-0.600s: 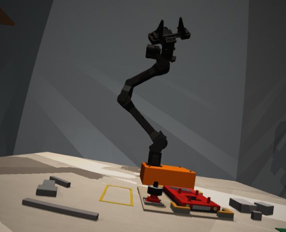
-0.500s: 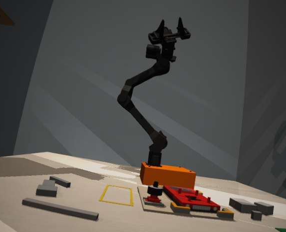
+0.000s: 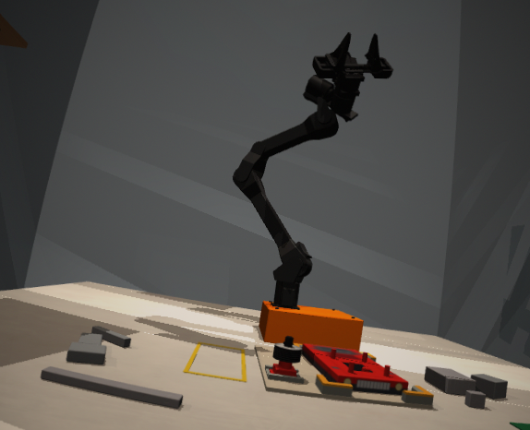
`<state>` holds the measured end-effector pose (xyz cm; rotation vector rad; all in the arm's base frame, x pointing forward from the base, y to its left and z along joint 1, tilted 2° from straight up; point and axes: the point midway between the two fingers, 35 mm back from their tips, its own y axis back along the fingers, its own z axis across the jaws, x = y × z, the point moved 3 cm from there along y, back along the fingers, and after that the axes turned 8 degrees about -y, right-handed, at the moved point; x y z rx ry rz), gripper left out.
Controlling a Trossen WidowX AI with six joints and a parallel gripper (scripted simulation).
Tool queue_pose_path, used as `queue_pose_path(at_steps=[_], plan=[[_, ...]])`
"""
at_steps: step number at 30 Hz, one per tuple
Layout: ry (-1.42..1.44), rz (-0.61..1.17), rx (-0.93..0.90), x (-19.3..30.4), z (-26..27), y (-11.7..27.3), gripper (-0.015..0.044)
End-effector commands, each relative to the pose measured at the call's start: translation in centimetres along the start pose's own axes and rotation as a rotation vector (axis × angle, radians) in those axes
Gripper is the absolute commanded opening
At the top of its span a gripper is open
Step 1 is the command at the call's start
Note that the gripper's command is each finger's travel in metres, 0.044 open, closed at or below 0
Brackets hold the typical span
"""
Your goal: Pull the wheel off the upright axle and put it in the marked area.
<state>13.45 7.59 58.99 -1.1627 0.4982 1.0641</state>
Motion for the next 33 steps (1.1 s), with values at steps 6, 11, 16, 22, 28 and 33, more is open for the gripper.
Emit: queue_pose_path(at_steps=[6, 11, 16, 22, 28, 33], plan=[[0.060, 0.078, -0.059, 5.9, 3.4, -2.6, 0.0300], [0.104, 0.163, -0.071, 10.1, 4.2, -4.3, 0.0300], [0.158, 0.264, -0.065, 14.1, 4.0, -5.8, 0.0300], [0.197, 0.361, -0.045, 17.6, 3.1, -7.1, 0.0300], [0.156, 0.462, 0.009, 21.5, 1.5, -8.2, 0.0300], [0.099, 0.582, 0.096, 25.9, -1.0, -9.1, 0.0300]])
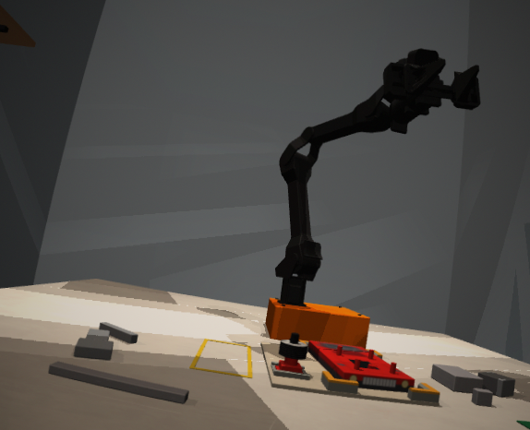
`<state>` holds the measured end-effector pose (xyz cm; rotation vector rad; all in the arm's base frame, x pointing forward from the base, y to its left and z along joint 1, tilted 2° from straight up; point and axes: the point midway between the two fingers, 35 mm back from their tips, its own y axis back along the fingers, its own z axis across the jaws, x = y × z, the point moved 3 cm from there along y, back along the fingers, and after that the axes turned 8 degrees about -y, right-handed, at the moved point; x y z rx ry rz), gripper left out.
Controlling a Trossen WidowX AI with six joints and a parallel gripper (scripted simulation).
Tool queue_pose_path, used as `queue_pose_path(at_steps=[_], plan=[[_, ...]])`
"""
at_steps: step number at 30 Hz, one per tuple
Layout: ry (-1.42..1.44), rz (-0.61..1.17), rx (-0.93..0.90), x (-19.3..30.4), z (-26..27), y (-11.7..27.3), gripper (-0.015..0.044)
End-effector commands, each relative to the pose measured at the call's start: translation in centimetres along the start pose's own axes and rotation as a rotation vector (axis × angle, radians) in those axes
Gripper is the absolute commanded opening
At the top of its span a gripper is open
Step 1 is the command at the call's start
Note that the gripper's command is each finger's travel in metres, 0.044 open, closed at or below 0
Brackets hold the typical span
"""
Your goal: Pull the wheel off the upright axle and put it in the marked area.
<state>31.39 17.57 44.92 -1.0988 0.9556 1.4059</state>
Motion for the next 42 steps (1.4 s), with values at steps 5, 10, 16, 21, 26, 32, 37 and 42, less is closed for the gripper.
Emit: queue_pose_path(at_steps=[5, 10, 16, 21, 26, 32, 37, 42], plan=[[-0.130, 0.216, 0.124, 5.8, -3.7, -4.5, 0.0300], [-0.236, 0.350, 0.238, 9.6, -6.9, -6.6, 0.0300], [-0.390, 0.481, 0.406, 13.8, -11.4, -8.2, 0.0300], [-0.526, 0.585, 0.565, 17.1, -15.1, -8.5, 0.0300], [-0.683, 0.688, 0.764, 20.4, -18.9, -8.0, 0.0300], [-0.894, 0.785, 1.048, 23.9, -23.4, -6.3, 0.0300], [-1.083, 0.836, 1.329, 26.5, -26.8, -4.1, 0.0300], [-1.174, 0.848, 1.476, 27.5, -28.3, -2.8, 0.0300]])
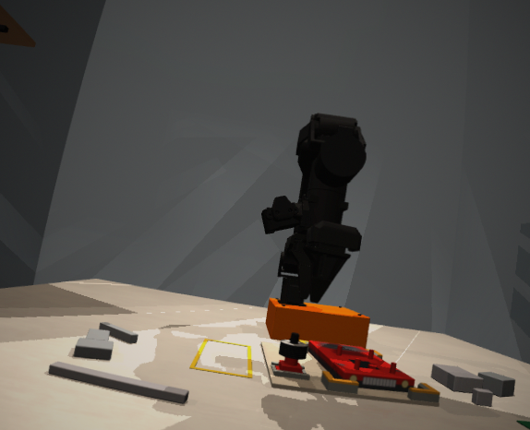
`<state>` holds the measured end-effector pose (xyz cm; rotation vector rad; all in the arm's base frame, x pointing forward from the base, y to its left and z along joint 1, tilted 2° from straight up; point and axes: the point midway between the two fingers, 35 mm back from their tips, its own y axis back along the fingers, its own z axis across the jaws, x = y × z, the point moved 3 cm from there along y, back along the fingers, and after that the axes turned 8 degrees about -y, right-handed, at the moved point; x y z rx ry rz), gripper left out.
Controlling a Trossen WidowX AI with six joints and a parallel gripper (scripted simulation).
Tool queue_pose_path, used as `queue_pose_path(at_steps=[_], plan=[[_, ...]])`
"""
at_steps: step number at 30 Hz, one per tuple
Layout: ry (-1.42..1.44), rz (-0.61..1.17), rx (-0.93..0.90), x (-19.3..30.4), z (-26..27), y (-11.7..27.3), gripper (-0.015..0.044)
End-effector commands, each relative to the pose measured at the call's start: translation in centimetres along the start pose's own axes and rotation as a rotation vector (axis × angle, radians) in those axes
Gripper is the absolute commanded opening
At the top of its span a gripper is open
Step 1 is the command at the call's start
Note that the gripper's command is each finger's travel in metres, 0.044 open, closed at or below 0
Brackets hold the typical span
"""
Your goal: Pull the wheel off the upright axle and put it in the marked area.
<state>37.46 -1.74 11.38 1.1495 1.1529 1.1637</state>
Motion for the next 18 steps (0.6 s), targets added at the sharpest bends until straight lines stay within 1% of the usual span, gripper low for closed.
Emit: queue_pose_path(at_steps=[1, 13, 18], plan=[[-0.074, 0.023, 0.043, -0.4, -0.3, -0.3, 0.0300], [-0.074, 0.022, 0.043, -1.1, -0.8, -0.4, 0.0300], [-0.074, 0.022, 0.043, -1.1, -0.8, -2.4, 0.0300]])
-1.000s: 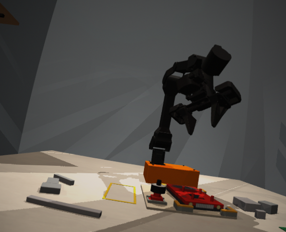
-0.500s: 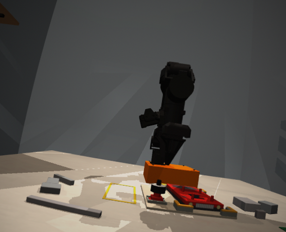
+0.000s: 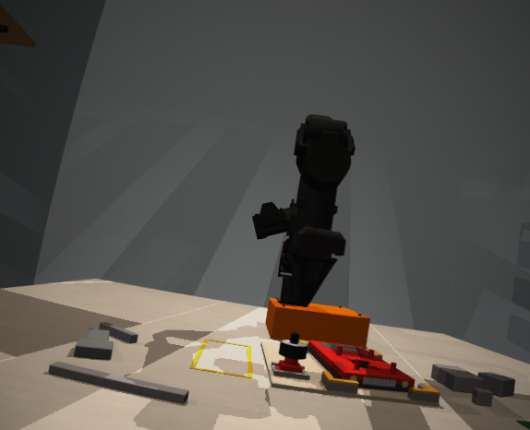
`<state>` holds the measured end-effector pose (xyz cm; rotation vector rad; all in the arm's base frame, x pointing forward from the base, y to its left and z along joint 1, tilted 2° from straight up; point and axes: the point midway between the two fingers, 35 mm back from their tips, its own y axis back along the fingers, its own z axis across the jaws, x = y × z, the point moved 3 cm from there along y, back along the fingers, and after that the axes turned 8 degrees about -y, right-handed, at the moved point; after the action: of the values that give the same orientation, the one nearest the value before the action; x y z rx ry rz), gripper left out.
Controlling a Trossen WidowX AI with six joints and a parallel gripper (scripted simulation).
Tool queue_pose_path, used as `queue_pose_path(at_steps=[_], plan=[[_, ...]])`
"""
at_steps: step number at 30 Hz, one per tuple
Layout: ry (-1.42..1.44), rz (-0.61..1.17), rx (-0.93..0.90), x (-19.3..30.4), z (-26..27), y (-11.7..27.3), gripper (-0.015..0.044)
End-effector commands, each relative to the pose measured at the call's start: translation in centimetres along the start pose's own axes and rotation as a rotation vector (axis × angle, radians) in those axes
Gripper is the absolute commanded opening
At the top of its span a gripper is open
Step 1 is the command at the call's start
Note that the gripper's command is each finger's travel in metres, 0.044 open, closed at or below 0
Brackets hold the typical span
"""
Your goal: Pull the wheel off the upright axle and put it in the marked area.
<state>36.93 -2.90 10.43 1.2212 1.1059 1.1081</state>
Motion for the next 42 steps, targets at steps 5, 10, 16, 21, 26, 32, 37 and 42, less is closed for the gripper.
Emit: queue_pose_path(at_steps=[5, 10, 16, 21, 26, 32, 37, 42], plan=[[0.005, 0.004, 0.012, 0.0, -0.2, -4.6, 0.0300], [0.005, 0.003, 0.013, 0.0, -0.6, -6.7, 0.0300], [-0.001, -0.001, 0.020, 0.0, -0.6, -6.4, 0.0221], [-0.001, -0.001, 0.020, 0.0, -0.6, -6.4, 0.0168], [-0.001, -0.001, 0.020, 0.0, -0.6, -6.4, 0.0115], [-0.001, -0.001, 0.019, 0.0, -0.6, -6.3, 0.0000], [0.000, -0.001, 0.019, 0.0, -0.6, -6.1, 0.0000], [0.000, 0.000, 0.019, 0.0, -0.5, -6.0, 0.0000]])
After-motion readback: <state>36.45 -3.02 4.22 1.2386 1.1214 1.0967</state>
